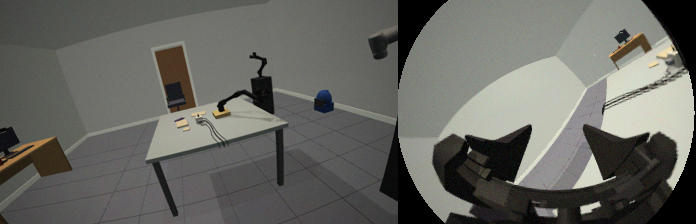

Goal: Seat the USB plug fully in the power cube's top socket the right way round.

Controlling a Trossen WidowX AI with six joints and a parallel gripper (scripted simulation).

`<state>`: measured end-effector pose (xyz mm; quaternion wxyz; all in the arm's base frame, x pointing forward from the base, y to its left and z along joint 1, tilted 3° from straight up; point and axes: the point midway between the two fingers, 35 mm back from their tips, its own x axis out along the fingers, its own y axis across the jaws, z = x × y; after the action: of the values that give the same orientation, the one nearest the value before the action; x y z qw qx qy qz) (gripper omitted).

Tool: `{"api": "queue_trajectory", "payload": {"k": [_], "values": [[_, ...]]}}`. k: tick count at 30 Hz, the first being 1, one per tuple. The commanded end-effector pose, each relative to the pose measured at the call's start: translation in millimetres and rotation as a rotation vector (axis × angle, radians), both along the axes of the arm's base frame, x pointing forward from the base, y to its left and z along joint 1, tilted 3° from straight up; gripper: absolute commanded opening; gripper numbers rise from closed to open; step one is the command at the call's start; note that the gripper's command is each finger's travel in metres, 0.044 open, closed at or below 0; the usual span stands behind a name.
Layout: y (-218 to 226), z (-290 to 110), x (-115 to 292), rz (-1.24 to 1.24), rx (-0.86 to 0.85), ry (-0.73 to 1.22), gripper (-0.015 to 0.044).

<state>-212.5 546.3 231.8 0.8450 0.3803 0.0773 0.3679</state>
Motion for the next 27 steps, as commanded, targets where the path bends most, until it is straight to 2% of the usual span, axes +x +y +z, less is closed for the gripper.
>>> {"api": "queue_trajectory", "payload": {"k": [1, 4, 7, 8, 16, 22, 27], "values": [[2.3, 1.3, 3.8, -0.005, -0.009, -0.013, 0.0426], [31.0, 17.6, 59.9, -0.074, -0.147, -0.180, 0.0440], [37.4, 16.5, 74.0, -0.064, -0.144, -0.201, 0.0440], [44.6, 18.8, 92.2, -0.075, -0.181, -0.242, 0.0440], [72.6, 31.5, 239.8, -0.177, -0.611, -0.540, 0.0440], [58.4, 25.8, 355.2, -0.197, -0.966, -0.674, 0.0440], [20.3, 12.4, 445.0, -0.159, -1.267, -0.723, 0.0440]]}}
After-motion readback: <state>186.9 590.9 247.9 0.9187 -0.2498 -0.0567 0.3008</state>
